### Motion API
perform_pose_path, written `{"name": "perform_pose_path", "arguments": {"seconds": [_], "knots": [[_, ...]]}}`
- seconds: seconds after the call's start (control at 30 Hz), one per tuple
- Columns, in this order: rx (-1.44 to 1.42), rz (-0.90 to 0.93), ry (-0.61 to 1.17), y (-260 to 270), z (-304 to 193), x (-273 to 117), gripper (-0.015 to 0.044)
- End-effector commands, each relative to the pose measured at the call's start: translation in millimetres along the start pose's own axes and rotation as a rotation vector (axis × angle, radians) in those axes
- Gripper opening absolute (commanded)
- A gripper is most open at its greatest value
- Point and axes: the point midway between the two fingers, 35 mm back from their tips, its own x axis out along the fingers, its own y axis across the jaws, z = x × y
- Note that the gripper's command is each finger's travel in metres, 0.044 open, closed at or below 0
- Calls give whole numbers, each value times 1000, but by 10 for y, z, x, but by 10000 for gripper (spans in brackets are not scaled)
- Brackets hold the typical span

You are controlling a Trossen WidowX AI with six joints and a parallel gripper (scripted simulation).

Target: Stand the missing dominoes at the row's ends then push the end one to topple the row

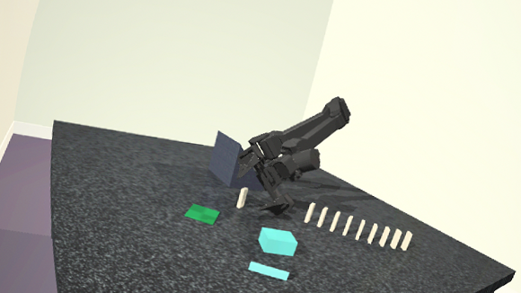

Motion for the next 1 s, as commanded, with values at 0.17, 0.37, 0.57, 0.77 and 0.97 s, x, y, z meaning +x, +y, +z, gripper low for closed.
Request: {"name": "perform_pose_path", "arguments": {"seconds": [0.17,0.37,0.57,0.77,0.97], "knots": [[-467,179,304,-40,2,230,440],[-742,463,476,-92,20,121,440],[-894,804,524,-178,131,-180,440],[-846,1000,529,-494,101,-334,440],[-778,1192,472,-721,103,-528,440]]}}
